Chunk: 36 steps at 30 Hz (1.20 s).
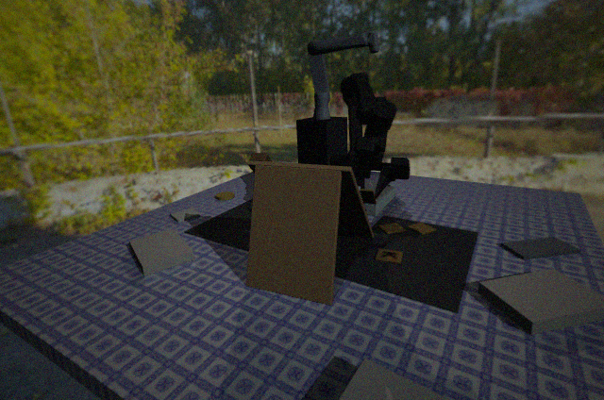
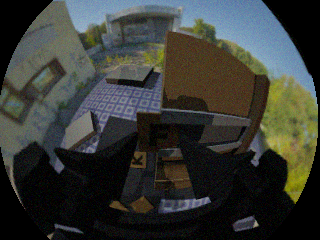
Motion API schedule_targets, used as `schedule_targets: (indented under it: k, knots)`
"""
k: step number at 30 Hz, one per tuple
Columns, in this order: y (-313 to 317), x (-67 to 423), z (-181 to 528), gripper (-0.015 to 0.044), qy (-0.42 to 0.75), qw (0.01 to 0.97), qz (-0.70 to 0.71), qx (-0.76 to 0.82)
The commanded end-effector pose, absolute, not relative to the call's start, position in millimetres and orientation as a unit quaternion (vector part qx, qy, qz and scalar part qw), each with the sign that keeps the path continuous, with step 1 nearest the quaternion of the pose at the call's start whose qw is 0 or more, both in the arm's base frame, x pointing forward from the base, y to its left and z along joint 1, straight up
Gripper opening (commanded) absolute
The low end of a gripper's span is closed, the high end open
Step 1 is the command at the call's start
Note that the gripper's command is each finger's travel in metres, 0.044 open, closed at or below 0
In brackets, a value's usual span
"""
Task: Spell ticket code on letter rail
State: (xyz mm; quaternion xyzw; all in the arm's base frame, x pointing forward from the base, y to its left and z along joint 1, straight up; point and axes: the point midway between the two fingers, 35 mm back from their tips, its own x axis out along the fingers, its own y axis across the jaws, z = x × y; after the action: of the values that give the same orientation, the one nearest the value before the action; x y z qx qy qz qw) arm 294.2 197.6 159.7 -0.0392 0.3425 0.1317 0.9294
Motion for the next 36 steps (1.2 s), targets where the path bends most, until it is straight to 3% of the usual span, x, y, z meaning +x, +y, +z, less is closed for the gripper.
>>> schedule_targets:
  k: [1, 36]
  knots:
    - [194.8, 294.1, 157.6, 0.0, 0.345, 0.928, 0.133, -0.041]
    - [179.8, 298.7, 158.0, 0.0, 0.344, 0.928, 0.133, -0.041]
